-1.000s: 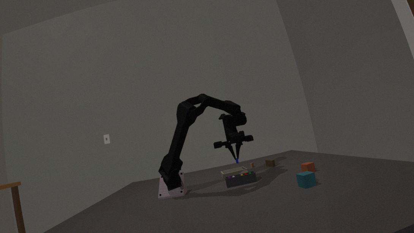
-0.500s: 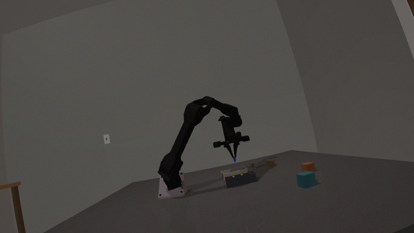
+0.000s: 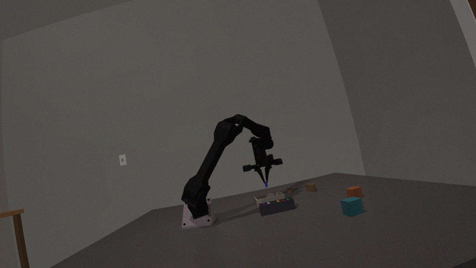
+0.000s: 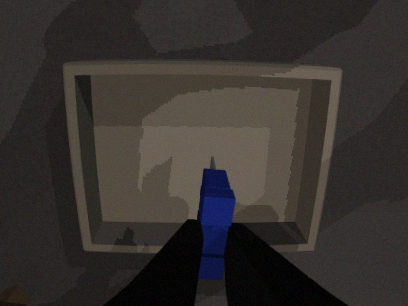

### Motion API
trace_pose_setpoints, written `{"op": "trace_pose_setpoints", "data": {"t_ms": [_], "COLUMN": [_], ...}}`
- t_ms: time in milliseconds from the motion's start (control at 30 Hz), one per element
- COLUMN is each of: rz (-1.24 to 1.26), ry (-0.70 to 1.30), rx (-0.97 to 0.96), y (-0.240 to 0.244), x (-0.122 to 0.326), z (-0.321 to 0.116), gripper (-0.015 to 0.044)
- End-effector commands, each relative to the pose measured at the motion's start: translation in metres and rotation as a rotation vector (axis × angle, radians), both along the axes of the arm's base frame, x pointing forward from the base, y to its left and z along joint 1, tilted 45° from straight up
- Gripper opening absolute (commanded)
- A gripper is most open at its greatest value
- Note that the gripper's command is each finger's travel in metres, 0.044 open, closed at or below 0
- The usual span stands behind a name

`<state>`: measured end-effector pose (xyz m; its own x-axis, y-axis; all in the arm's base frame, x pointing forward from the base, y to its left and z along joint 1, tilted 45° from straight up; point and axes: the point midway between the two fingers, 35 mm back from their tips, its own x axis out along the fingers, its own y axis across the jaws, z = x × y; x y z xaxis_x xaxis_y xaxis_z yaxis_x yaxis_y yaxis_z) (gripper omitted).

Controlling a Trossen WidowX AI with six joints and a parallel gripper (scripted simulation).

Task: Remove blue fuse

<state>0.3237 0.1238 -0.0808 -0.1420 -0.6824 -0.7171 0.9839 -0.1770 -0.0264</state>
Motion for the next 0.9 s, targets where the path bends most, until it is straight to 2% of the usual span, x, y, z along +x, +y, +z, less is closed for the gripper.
{"op": "trace_pose_setpoints", "data": {"t_ms": [0,800,867], "rz": [-0.005,-0.005,-0.01], "ry": [-0.005,-0.006,-0.01], "rx": [0.004,0.003,0.007], "y": [-0.002,-0.024,-0.022], "x": [0.0,-0.005,-0.003], "z": [-0.005,-0.029,-0.027], "gripper": [0.0,0.0,0.0052]}}
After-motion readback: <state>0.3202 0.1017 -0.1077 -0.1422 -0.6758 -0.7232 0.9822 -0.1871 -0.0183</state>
